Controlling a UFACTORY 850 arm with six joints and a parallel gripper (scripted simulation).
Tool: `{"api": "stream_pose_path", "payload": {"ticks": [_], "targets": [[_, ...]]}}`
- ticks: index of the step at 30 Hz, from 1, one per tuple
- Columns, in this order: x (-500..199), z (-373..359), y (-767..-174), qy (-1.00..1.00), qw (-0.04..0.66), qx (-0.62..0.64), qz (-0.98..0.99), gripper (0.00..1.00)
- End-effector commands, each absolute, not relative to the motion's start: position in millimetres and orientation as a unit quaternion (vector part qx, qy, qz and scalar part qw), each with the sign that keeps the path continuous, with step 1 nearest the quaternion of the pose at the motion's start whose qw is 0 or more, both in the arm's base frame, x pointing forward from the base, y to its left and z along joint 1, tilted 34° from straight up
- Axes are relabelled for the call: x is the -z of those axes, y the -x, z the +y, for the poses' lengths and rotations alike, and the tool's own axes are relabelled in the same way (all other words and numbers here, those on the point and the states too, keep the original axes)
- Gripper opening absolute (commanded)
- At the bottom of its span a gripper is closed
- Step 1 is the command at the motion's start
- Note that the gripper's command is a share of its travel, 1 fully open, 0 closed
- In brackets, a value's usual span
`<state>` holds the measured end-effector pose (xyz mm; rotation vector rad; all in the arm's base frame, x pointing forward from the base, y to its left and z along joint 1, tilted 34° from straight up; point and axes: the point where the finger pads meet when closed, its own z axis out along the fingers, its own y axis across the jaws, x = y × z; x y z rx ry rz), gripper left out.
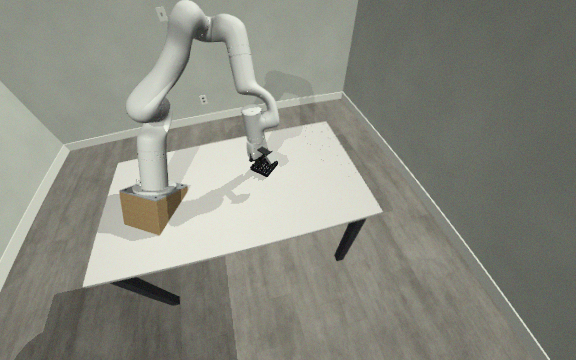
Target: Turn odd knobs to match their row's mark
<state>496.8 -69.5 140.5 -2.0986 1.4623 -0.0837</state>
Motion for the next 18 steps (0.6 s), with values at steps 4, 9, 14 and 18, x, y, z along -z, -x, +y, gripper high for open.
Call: {"api": "stream_pose_path", "payload": {"ticks": [4, 9, 14, 18], "targets": [[-150.6, -74.7, -493.3, 0.785, 0.287, 0.032, 0.547, 0.19], [-157.5, -78.2, -490.3, 0.785, 0.287, 0.032, 0.547, 0.19], [-167.1, -83.0, -486.1, 0.785, 0.287, 0.032, 0.547, 0.19], [-170.1, -84.5, -484.8, 0.785, 0.287, 0.032, 0.547, 0.19]]}}
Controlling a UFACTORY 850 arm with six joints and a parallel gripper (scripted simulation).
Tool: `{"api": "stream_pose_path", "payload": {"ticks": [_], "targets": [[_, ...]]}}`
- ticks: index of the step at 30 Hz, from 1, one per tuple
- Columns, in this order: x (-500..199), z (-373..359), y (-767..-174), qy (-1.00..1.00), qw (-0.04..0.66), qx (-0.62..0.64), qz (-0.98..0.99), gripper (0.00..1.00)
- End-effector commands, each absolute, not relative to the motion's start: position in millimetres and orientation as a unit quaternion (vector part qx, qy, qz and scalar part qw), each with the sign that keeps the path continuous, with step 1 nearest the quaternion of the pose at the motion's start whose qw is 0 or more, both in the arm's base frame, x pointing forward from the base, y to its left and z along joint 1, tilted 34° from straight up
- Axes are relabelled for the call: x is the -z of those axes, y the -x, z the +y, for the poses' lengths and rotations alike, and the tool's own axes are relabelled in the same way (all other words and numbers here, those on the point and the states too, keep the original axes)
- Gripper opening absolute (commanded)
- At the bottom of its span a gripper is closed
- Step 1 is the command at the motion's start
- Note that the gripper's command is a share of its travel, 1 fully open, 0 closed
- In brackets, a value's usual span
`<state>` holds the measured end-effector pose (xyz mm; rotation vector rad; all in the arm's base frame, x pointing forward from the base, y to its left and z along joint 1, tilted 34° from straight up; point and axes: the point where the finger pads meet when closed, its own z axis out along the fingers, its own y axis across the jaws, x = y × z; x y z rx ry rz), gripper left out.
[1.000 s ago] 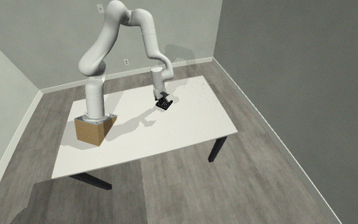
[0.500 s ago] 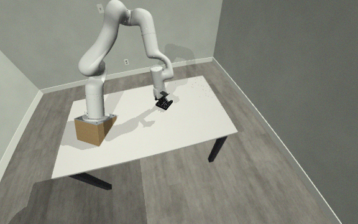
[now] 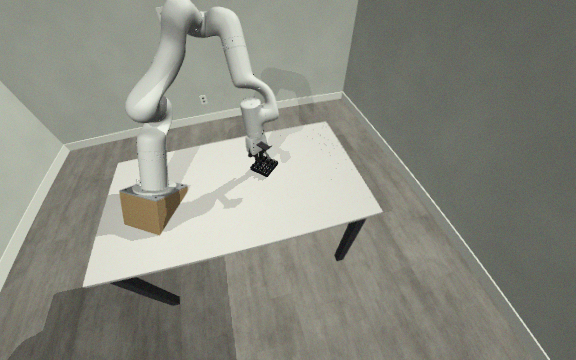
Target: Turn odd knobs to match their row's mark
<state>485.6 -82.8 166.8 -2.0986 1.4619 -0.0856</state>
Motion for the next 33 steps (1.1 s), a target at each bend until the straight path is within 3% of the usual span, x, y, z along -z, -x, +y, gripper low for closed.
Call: {"api": "stream_pose_path", "payload": {"ticks": [1, 18, 33], "targets": [[-170.3, -84.6, -484.7, 0.785, 0.287, 0.032, 0.547, 0.19], [-170.3, -85.3, -484.6, 0.794, 0.287, 0.037, 0.535, 0.19], [-170.3, -95.4, -482.4, 0.889, 0.272, 0.097, 0.354, 0.19]]}}
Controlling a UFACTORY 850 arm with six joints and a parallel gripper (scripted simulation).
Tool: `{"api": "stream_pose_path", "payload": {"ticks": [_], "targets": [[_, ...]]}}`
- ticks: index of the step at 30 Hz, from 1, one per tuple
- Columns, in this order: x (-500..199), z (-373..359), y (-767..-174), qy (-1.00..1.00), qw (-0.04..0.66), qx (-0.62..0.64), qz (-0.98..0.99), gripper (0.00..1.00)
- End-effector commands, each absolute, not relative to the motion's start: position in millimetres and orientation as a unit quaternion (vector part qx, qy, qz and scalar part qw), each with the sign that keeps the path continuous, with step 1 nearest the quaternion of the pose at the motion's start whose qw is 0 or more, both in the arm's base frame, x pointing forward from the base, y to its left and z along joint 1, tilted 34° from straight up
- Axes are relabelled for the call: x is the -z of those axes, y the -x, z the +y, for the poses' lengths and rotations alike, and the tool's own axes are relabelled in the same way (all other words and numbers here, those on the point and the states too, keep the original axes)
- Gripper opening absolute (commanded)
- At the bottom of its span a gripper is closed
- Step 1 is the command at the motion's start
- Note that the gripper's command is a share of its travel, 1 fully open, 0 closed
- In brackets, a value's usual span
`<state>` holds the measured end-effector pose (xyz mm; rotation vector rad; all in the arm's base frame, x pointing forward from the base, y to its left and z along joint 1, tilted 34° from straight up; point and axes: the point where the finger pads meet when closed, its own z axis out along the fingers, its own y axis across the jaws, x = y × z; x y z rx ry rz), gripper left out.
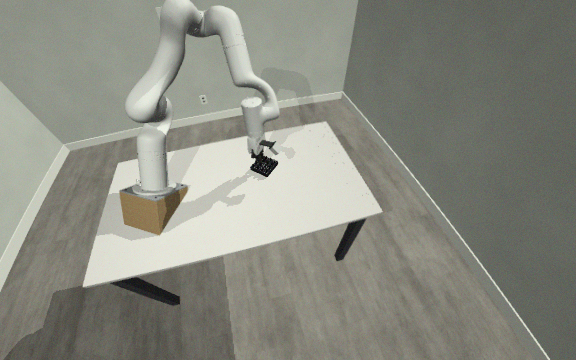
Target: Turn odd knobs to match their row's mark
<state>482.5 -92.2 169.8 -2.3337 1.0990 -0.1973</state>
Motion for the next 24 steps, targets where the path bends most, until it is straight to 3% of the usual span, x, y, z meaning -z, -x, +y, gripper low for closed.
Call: {"api": "stream_pose_path", "payload": {"ticks": [1, 24], "targets": [[-170.3, -96.2, -482.2, 0.895, 0.271, 0.101, 0.341, 0.19], [-170.3, -111.0, -478.4, 0.956, 0.226, 0.179, 0.048, 0.19]]}}
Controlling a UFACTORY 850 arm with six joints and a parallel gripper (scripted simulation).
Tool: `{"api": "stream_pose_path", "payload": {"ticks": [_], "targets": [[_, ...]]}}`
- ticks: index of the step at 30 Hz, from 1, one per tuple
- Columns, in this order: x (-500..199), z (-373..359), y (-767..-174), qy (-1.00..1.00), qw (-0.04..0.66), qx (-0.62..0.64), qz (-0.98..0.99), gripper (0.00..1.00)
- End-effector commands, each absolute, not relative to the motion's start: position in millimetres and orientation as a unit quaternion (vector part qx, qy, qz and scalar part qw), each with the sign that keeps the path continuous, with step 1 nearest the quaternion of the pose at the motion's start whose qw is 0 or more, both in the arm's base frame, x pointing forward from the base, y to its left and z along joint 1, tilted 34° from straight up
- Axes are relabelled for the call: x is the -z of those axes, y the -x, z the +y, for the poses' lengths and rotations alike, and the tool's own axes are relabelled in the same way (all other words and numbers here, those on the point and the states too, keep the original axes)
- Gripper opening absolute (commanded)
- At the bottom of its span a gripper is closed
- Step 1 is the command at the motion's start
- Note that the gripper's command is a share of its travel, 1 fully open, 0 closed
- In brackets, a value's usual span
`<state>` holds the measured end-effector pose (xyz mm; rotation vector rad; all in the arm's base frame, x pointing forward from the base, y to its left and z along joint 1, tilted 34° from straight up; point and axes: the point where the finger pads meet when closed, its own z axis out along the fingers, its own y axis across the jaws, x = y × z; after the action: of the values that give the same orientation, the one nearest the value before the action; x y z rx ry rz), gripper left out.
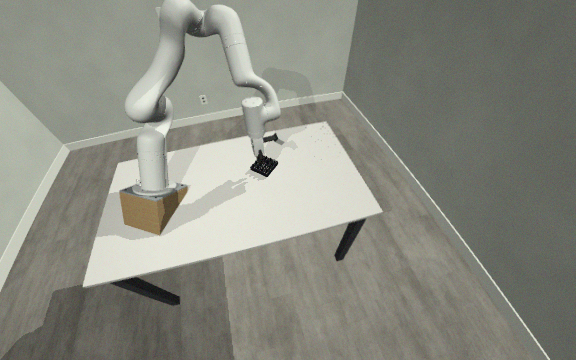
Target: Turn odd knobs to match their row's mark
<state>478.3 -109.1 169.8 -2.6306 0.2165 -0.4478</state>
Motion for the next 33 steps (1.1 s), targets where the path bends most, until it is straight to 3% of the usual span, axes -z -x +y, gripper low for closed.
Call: {"api": "stream_pose_path", "payload": {"ticks": [1, 20, 33], "targets": [[-170.3, -112.8, -477.9, 0.957, 0.219, 0.188, 0.01, 0.19], [-170.2, -125.0, -474.2, 0.929, 0.164, 0.237, -0.233, 0.19], [-170.2, -126.0, -473.9, 0.924, 0.159, 0.241, -0.253, 0.19]]}}
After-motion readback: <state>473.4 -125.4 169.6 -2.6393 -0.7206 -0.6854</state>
